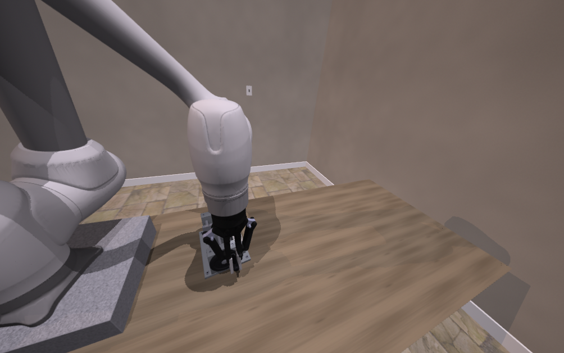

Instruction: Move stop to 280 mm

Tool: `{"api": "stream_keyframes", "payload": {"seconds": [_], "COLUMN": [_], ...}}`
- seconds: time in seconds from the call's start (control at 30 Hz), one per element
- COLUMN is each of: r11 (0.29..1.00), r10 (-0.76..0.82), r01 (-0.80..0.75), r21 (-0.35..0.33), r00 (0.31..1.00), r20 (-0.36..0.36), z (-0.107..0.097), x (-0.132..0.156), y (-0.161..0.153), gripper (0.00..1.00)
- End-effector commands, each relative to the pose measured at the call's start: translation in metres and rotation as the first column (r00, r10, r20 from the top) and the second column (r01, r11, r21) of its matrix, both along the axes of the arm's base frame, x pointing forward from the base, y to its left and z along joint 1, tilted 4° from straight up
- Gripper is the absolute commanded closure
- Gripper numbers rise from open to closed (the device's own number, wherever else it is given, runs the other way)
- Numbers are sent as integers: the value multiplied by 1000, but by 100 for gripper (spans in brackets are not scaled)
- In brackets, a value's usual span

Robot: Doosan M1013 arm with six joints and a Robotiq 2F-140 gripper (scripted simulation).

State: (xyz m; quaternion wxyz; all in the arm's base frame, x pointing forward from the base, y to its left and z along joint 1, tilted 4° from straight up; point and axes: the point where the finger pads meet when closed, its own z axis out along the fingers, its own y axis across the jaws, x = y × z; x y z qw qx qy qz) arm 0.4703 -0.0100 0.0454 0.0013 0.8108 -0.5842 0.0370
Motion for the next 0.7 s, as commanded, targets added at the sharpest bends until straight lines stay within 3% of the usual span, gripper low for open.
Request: {"api": "stream_keyframes", "payload": {"seconds": [0.0,0.67], "r11": [1000,1000], "r10": [0,0], "r01": [0,0], "r21": [0,0], "r00": [1000,1000], "r20": [-1,-1], "z": [0,3], "x": [0,-3], "y": [0,-1], "gripper": [96,96]}}
